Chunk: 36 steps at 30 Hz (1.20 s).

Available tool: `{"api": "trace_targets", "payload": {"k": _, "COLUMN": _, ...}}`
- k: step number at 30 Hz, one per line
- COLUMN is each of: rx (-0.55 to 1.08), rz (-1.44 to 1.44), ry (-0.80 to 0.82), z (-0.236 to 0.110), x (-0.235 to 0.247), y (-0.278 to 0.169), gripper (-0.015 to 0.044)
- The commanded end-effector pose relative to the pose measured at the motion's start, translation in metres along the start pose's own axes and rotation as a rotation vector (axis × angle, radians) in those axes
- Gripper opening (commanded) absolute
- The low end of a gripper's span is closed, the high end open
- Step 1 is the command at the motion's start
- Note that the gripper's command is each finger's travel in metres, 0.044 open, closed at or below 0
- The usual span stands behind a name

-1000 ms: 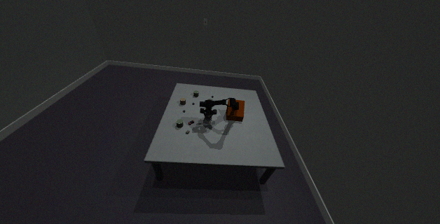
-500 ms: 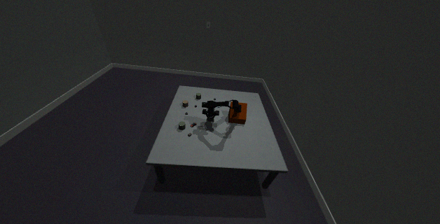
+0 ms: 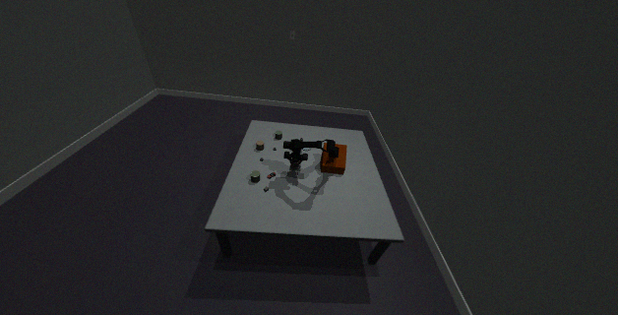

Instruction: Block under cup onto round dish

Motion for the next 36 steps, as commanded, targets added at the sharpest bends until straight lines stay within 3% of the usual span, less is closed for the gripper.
{"api": "trace_targets", "payload": {"k": 1, "rx": -0.006, "rz": -0.011, "ry": -0.014, "z": -0.010, "x": -0.003, "y": 0.002, "gripper": 0.0000}}
{"api": "trace_targets", "payload": {"k": 36, "rx": -0.011, "rz": -0.010, "ry": -0.012, "z": -0.055, "x": 0.004, "y": 0.002, "gripper": 0.0000}}
Point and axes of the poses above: the point midway between the two fingers, 35 mm back from their tips, its own z axis out along the fingers, its own x axis across the jaws, y = z × x, the point moved 3 cm from there along -z, back along the fingers, and after that the axes turned 9 degrees about z, right-handed, at the moved point
